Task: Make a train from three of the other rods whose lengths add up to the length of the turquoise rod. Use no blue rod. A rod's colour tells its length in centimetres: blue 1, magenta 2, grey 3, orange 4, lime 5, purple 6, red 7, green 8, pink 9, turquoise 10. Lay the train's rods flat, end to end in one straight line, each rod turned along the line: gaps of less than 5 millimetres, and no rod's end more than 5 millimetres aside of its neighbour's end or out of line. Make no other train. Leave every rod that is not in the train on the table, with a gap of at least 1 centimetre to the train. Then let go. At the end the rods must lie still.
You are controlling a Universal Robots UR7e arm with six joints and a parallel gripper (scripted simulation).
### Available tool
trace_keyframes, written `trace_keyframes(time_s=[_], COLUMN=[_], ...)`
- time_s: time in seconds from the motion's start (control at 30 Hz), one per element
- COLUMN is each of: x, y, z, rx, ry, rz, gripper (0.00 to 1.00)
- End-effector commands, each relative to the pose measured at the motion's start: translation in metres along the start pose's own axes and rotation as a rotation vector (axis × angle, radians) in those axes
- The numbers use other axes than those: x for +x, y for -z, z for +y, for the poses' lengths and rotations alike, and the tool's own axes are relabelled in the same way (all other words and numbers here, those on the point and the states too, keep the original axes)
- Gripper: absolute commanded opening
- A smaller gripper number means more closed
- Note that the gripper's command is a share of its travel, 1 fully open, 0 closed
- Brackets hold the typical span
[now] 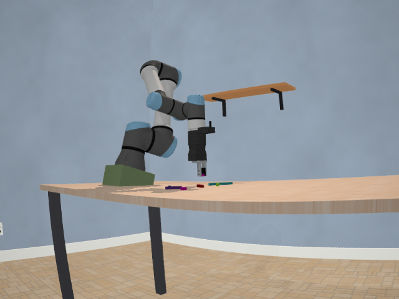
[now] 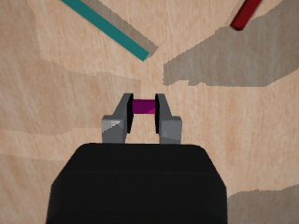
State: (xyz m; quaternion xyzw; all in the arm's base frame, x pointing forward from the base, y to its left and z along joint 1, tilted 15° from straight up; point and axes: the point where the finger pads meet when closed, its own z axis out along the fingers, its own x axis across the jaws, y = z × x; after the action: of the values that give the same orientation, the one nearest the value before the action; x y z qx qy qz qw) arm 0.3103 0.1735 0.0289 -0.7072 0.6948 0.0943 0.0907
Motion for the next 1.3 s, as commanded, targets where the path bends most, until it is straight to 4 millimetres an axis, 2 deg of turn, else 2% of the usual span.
trace_keyframes(time_s=[0.0, 0.27, 0.5, 1.07, 1.27], x=[0.0, 0.0, 0.0, 0.001, 0.017], y=[0.02, 0.05, 0.06, 0.062, 0.062], z=[-0.001, 0.0, 0.0, -0.001, -0.007], rx=[0.002, 0.002, 0.002, 0.002, 0.002], ry=[0.0, 0.0, 0.0, 0.005, 0.082], rz=[0.0, 0.0, 0.0, 0.0, 0.002], gripper=[0.4, 0.4, 0.4, 0.4, 0.4])
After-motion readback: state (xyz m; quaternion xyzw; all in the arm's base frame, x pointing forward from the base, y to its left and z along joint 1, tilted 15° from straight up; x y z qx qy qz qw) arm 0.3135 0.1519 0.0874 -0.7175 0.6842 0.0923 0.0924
